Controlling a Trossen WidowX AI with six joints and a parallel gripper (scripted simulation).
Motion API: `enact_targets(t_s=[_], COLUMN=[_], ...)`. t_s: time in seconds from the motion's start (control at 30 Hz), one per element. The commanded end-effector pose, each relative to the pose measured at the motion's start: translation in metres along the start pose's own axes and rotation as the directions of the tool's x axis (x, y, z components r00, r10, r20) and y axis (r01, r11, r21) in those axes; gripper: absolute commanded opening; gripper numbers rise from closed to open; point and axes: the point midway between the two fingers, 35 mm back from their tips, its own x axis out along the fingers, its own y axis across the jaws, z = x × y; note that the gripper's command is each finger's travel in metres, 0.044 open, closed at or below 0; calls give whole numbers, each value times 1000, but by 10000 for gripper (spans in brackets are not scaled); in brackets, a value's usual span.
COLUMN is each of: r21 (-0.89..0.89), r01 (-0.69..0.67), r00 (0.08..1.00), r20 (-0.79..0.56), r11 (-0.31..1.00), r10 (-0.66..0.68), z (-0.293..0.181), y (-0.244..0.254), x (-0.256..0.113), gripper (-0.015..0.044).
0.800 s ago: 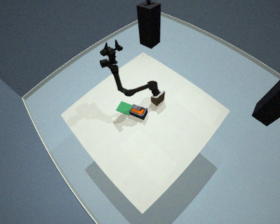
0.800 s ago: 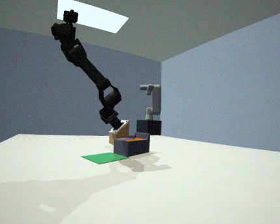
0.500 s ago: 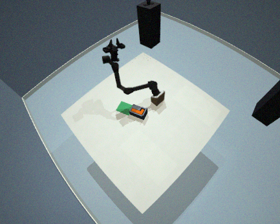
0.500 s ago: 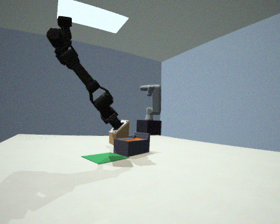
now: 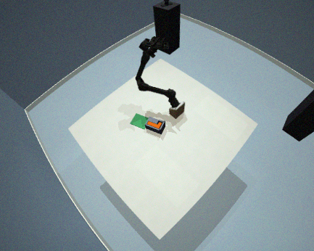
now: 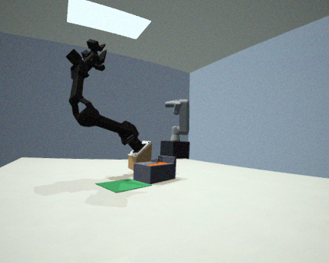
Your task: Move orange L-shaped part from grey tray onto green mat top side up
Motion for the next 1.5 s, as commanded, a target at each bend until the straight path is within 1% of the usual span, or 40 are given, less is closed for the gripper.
enact_targets(t_s=[0.0,0.13,0.17,0.2,0.33,0.43,0.53,0.63,0.73,0.87,0.97,1.07,1.17,1.27,1.33,1.4,1.47], r21=[-26,-14,-44,-40,-15,1,7,4,-14,-64,-122,-196,-289,-393,-446,-465,-465], r01=[-12,8,29,36,82,134,188,256,331,425,495,554,589,594,584,578,578], r00=[973,895,870,848,697,557,404,232,50,-196,-374,-533,-672,-773,-806,-814,-814], r20=[-230,-446,-491,-528,-714,-827,-912,-971,-998,-980,-924,-830,-694,-519,-418,-379,-379], r11=[1000,1000,999,999,997,991,982,967,943,903,860,809,755,702,678,670,670], r10=[5,-13,-47,-51,-68,-75,-71,-58,-32,23,85,165,259,364,420,440,440], z=[-54,-117,-132,-145,-217,-269,-319,-367,-411,-460,-489,-511,-523,-526,-524,-522,-522], y=[32,47,43,44,46,46,44,41,39,38,40,46,55,69,78,81,81], x=[41,68,73,76,81,74,61,39,10,-40,-84,-131,-182,-232,-257,-265,-265], gripper=[180,180,180,180,180,180,180,180,180,180,180,180,180,180,180,180,180])
